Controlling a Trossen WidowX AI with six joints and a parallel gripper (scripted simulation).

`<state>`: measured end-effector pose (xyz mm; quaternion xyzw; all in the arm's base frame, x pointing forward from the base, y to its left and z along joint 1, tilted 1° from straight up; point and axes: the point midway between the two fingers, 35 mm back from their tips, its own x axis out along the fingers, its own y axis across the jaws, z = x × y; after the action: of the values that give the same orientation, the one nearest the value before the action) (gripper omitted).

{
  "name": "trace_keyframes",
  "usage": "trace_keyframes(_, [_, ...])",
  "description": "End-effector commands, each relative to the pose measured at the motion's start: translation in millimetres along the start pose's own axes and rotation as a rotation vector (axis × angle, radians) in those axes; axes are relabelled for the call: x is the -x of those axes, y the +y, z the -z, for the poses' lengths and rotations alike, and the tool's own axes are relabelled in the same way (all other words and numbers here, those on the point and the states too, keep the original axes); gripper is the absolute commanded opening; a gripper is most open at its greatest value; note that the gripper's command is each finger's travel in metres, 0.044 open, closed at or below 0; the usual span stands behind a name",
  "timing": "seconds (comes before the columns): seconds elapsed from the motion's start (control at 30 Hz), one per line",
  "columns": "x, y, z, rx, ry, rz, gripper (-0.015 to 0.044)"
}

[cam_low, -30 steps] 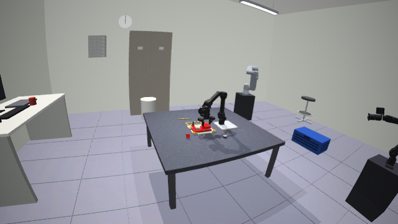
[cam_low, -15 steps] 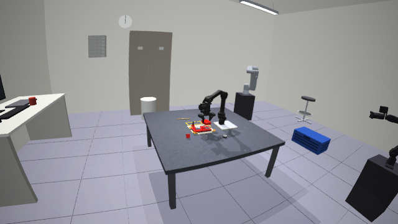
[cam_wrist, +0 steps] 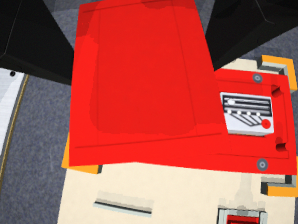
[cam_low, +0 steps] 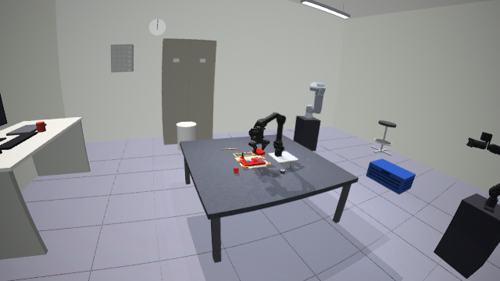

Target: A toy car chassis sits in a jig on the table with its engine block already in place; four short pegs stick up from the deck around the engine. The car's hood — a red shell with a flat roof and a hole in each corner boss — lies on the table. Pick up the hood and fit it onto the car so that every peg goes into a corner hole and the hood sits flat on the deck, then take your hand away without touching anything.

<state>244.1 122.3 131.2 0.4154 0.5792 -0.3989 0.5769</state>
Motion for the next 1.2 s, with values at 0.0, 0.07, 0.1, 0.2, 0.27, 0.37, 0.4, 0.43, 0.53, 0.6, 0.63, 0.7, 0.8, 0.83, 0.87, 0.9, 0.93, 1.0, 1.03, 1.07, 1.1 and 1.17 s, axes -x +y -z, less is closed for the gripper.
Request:
trace_keyframes(0.0, [3.2,7.7,-0.8,0.091,0.000,-0.007,0.0000])
trace_keyframes(0.07, [3.9,11.2,-1.2,0.147,-0.001,-0.007,0.0000])
trace_keyframes(0.1, [4.2,13.0,-1.4,0.176,-0.001,-0.007,0.0000])
trace_keyframes(0.2, [5.1,18.2,-2.2,0.261,-0.001,-0.007,0.0000])
trace_keyframes(0.27, [5.7,21.7,-2.7,0.317,-0.002,-0.007,0.0000])
trace_keyframes(0.37, [6.5,26.9,-3.5,0.402,-0.002,-0.008,0.0000])
trace_keyframes(0.4, [6.7,28.6,-3.8,0.431,-0.002,-0.008,0.0000])
trace_keyframes(0.43, [6.9,30.4,-4.0,0.459,-0.003,-0.008,0.0000])
trace_keyframes(0.53, [7.5,35.6,-4.9,0.544,-0.003,-0.008,0.0000])
trace_keyframes(0.6, [7.9,39.0,-5.5,0.600,-0.004,-0.008,0.0000])
trace_keyframes(0.63, [8.1,40.7,-5.9,0.629,-0.004,-0.008,0.0000])
trace_keyframes(0.7, [8.4,44.2,-6.5,0.685,-0.004,-0.009,0.0000])
trace_keyframes(0.8, [8.6,49.3,-7.7,0.767,-0.006,-0.009,0.0000])
trace_keyframes(0.83, [8.7,50.9,-8.1,0.794,-0.006,-0.009,0.0000])
trace_keyframes(0.87, [8.7,52.6,-8.5,0.821,-0.006,-0.010,0.0000])
trace_keyframes(0.9, [8.8,54.3,-8.9,0.848,-0.007,-0.010,0.0000])
trace_keyframes(0.93, [8.8,55.9,-9.3,0.876,-0.007,-0.010,0.0000])
trace_keyframes(1.0, [8.9,59.3,-10.1,0.930,-0.008,-0.010,0.0000])
trace_keyframes(1.03, [8.9,60.9,-10.5,0.957,-0.008,-0.010,0.0000])
trace_keyframes(1.07, [9.0,62.5,-10.8,0.985,-0.008,-0.010,0.0000])
trace_keyframes(1.1, [9.0,64.1,-11.1,1.012,-0.008,-0.010,0.0000])
trace_keyframes(1.17, [9.1,67.3,-11.8,1.067,-0.009,-0.010,0.0000])
